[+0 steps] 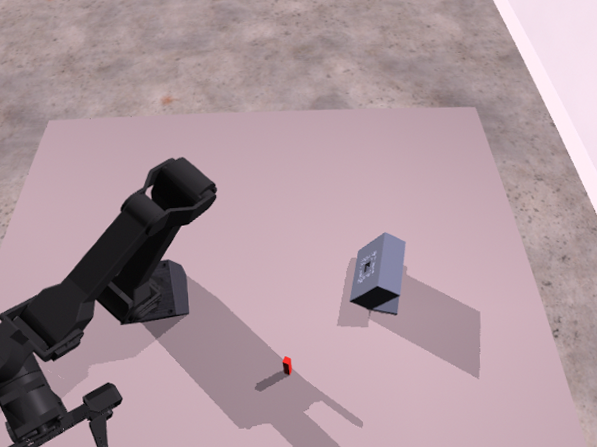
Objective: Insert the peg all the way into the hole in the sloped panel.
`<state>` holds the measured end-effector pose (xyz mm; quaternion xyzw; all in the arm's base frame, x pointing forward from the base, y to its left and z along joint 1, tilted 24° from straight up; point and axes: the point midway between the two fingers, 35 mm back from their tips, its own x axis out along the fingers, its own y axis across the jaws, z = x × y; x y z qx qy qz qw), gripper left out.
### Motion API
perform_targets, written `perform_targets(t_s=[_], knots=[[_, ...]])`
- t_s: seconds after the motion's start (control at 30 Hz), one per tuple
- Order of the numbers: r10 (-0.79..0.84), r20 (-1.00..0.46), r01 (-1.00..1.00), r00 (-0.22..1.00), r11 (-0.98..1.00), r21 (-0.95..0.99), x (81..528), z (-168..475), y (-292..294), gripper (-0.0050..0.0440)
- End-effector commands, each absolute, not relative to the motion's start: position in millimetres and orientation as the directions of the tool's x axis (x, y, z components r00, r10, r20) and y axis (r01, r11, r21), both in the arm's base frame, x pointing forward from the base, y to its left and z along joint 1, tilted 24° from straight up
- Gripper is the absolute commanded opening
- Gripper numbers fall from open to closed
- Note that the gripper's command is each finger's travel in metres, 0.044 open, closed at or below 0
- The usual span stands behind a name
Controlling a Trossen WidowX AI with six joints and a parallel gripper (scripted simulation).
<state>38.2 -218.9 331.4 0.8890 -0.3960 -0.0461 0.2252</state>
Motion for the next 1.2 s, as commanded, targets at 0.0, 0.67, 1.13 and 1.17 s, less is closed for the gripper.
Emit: perform_targets(t_s=[0.0, 0.67, 1.13, 1.17], knots=[[-0.724, 0.101, -0.68, 0.683, -0.579, 0.449, 39, 336, -217, 0.04], [-0.721, 0.101, -0.676, 0.685, -0.578, 0.458, 41, 335, -220, 0.044], [-0.706, 0.087, -0.635, 0.703, -0.568, 0.523, 56, 329, -239, 0.044], [-0.705, 0.084, -0.631, 0.705, -0.568, 0.529, 57, 328, -240, 0.044]])
